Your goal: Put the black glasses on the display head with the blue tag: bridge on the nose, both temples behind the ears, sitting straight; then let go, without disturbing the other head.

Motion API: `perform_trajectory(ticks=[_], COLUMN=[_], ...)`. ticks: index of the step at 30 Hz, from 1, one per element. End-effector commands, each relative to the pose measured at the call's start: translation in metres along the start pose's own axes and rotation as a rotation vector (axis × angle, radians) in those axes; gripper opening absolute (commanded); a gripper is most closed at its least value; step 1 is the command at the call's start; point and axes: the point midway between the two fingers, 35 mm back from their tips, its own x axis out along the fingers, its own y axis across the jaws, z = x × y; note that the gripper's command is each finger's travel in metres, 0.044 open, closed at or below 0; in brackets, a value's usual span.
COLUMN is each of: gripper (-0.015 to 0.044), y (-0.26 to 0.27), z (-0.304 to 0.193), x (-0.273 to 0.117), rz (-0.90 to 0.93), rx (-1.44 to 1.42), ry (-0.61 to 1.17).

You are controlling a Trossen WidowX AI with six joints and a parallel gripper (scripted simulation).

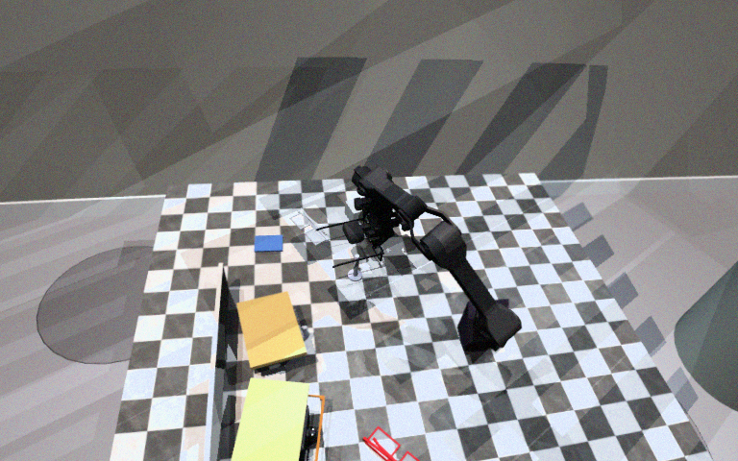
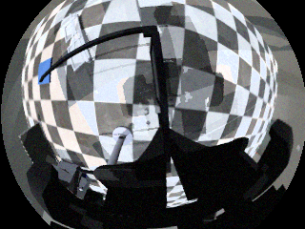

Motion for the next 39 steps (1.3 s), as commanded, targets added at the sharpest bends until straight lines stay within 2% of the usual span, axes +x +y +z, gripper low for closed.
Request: perform_trajectory(ticks=[1, 6, 14, 23, 39], gripper=[0.0, 0.0, 0.0, 0.0, 0.0], y=[0.001, 0.001, 0.0, 0.009, 0.059], z=[-0.002, -0.003, -0.008, -0.018, -0.092], x=[-0.002, -0.016, -0.061, -0.064, -0.072], rz=[-0.001, -0.001, -0.003, -0.003, -0.004], rx=[-0.003, -0.003, -0.002, -0.063, -0.468], ry=[-0.005, -0.005, -0.006, -0.007, -0.008])
